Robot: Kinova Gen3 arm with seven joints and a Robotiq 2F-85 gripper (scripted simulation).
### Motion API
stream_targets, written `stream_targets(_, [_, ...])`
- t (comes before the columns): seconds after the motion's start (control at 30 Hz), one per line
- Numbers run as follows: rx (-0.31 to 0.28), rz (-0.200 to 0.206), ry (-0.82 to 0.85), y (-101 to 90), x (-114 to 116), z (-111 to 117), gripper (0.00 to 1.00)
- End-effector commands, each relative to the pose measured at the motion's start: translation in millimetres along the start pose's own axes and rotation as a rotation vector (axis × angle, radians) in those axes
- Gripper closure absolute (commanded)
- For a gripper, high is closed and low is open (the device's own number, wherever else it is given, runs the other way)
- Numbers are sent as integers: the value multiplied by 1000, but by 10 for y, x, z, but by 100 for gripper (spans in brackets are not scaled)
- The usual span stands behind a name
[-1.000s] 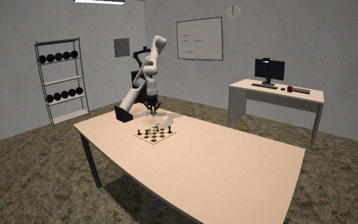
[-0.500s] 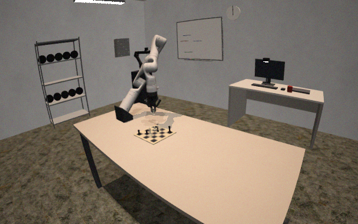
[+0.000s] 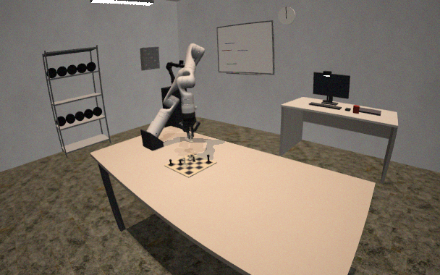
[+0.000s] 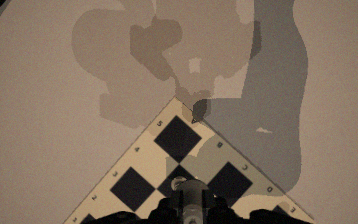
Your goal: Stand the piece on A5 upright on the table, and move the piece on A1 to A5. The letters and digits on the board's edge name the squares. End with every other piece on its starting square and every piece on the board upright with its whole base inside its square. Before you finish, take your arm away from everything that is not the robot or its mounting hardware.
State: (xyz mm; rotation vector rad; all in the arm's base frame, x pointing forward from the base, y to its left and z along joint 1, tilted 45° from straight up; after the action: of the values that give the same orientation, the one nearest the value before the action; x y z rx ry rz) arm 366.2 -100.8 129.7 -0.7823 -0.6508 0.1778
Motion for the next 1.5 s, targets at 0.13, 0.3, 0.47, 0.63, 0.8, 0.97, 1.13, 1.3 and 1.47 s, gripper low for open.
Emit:
stream_targets(0.13, [6,-11,-6,15,188,-437,100])
stream_targets(0.3, [7,-16,-10,16,404,-946,100])
stream_targets(0.47, [6,-11,-12,46,582,-1413,100])
stream_targets(0.63, [5,-4,-13,73,658,-1632,100])
stream_targets(0.8, [2,7,-14,114,734,-1867,100])
stream_targets(0.97, [1,12,-14,132,760,-1952,100])
stream_targets(1.13, [1,12,-14,133,762,-1958,100])
stream_targets(1.3, [1,12,-14,133,762,-1958,100])
stream_targets(1.47, [1,12,-14,133,762,-1958,100])
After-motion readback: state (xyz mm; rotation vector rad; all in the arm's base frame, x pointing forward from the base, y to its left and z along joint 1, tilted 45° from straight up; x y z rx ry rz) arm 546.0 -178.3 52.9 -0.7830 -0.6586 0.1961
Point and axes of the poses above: the point where the finger pads meet when closed, its own y axis out along the fingers, its own x axis across the jaws, z = x × y, the point moved 7 cm from there along -y, back along the fingers, and after that the axes turned 3 degrees about y, right-handed, at the moved point
